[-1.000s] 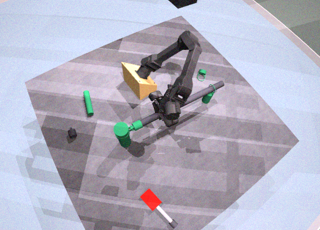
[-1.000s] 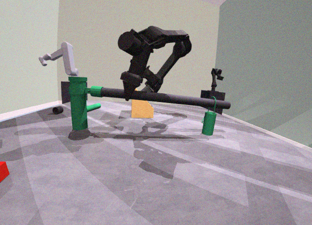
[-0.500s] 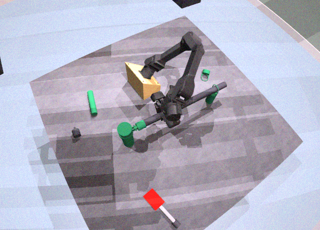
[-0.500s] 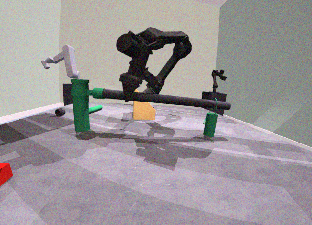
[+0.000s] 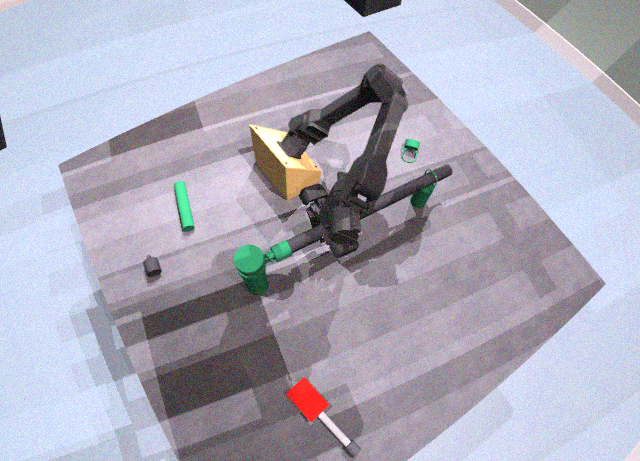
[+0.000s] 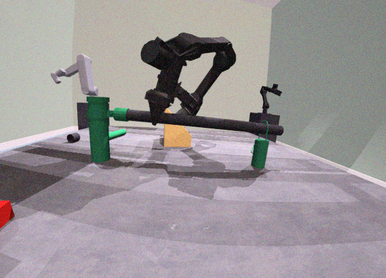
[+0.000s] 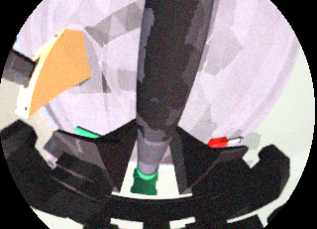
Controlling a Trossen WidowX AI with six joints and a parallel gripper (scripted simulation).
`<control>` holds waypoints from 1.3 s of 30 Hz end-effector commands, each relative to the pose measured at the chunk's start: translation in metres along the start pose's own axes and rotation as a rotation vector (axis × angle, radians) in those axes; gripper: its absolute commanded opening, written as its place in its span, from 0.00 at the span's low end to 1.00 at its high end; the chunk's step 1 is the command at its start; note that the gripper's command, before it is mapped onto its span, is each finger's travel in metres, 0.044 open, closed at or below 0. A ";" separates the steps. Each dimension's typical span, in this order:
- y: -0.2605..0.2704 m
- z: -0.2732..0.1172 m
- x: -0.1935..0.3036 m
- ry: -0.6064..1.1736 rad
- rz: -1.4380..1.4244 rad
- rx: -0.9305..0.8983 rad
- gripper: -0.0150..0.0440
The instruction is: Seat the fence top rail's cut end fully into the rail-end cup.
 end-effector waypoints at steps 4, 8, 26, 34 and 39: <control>0.000 0.000 0.000 0.000 0.000 0.000 0.34; 0.000 0.000 0.000 0.000 0.000 0.000 0.52; 0.006 -0.047 -0.030 -0.001 0.000 -0.002 1.00; 0.008 -0.083 -0.027 0.003 -0.003 -0.001 1.00; 0.010 -0.092 -0.028 0.003 -0.003 -0.002 1.00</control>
Point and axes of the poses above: the point midway between the two fingers, 35 mm back from their tips, its own z axis out along the fingers, its own y axis across the jaws, x = y × z, the point moved 2 cm from there along -z, back along the fingers, and after that the axes turned 8 degrees about z, right-handed, at the moved point
